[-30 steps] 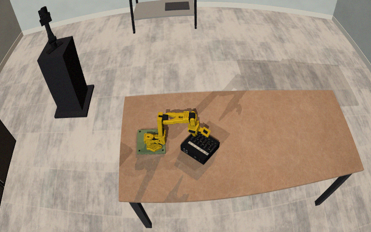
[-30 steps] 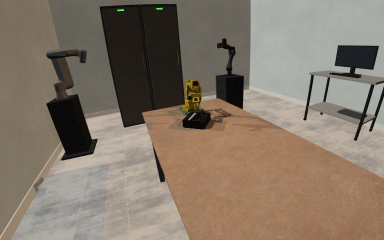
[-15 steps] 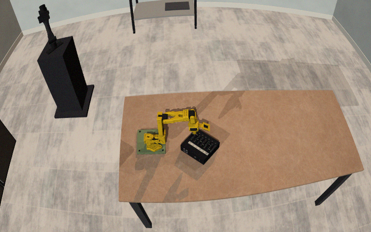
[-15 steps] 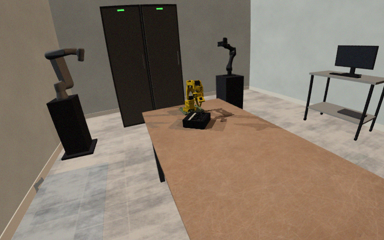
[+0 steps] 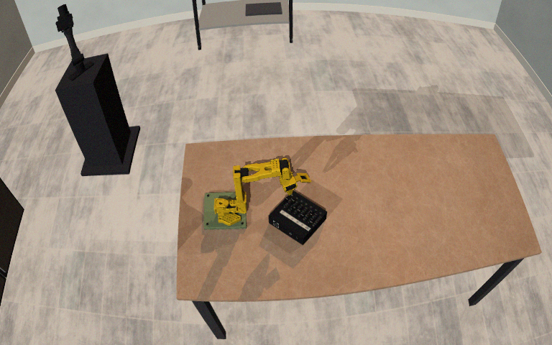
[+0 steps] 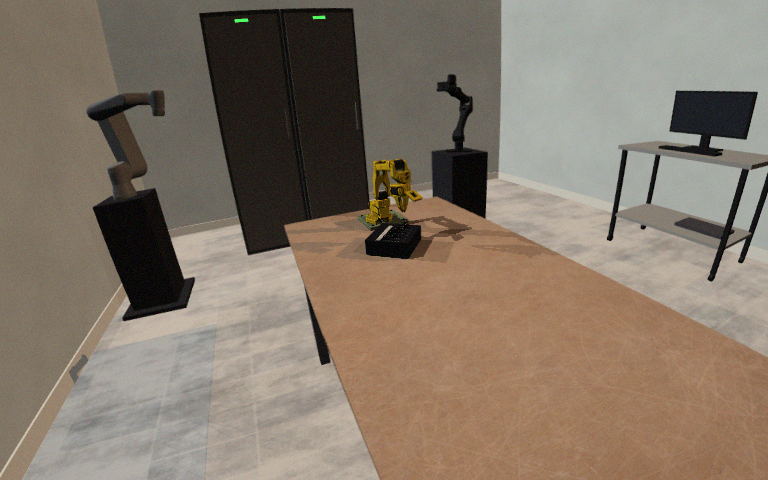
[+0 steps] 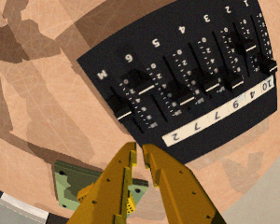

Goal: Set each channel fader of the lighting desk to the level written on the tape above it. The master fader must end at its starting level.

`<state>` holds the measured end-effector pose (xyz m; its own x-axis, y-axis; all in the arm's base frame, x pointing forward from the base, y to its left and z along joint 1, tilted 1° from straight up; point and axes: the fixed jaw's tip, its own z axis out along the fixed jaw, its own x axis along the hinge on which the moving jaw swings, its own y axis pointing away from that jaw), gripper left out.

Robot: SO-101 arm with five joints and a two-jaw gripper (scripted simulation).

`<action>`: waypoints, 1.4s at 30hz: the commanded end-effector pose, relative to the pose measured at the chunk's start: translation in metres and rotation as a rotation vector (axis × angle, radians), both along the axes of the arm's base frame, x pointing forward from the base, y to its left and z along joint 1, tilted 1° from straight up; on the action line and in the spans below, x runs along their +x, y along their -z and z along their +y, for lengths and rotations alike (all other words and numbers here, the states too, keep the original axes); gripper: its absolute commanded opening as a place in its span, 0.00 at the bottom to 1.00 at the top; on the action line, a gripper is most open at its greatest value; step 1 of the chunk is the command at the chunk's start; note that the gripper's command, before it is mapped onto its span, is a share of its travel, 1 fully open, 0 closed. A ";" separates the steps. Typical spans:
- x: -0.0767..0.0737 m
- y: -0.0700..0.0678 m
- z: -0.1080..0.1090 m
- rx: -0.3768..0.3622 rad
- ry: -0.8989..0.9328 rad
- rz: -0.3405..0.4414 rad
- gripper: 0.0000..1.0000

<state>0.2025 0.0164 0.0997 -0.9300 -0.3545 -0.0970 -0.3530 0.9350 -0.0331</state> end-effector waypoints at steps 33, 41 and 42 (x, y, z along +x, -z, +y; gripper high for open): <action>-0.026 -0.004 0.049 -0.136 -1.535 -0.044 0.00; -0.032 -0.006 0.061 -0.181 -1.966 -0.065 0.00; -0.032 -0.006 0.061 -0.181 -1.966 -0.065 0.00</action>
